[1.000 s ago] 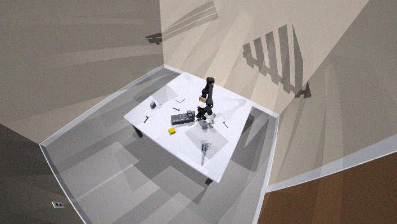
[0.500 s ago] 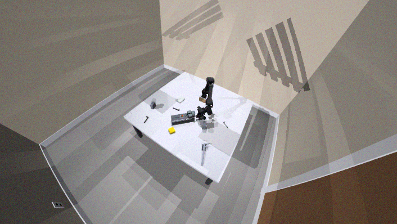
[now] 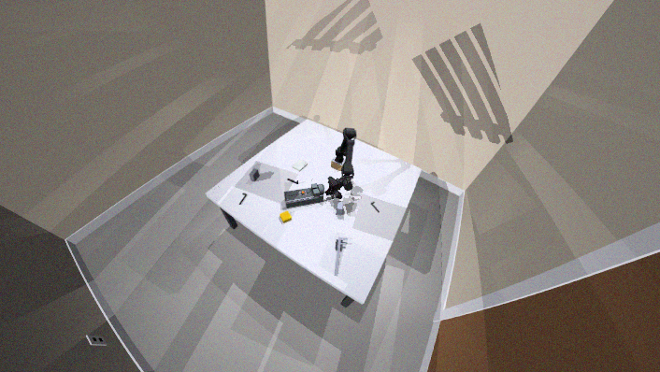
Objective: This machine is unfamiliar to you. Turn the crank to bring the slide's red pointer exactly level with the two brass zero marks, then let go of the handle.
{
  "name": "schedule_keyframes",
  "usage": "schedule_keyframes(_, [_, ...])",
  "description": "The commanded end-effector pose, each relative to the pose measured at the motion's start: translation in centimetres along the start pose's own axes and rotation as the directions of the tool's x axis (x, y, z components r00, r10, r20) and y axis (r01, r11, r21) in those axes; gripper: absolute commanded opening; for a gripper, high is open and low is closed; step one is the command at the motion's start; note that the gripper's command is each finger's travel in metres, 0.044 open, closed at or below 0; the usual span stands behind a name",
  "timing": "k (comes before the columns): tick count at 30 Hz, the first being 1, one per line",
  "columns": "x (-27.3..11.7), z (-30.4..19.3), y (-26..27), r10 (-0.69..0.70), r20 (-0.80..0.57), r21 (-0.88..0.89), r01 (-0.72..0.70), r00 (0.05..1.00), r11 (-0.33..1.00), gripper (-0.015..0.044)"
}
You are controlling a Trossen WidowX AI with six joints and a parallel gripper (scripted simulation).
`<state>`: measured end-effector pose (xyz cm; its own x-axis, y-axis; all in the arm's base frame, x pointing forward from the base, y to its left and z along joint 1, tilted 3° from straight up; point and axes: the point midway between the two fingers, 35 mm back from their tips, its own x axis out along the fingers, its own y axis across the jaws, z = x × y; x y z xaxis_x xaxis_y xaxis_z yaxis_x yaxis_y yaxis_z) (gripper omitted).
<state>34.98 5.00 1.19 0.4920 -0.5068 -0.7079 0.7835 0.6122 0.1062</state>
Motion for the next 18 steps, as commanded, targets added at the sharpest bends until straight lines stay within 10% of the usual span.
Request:
schedule_keyframes(1, [0.25, -0.23, -0.88, -0.020, -0.008, -0.013, 0.020, 1.000, 1.000, 0.0000])
schedule_keyframes(18, [0.18, -0.18, -1.51, -0.020, -0.008, -0.014, 0.020, 1.000, 1.000, 0.0000])
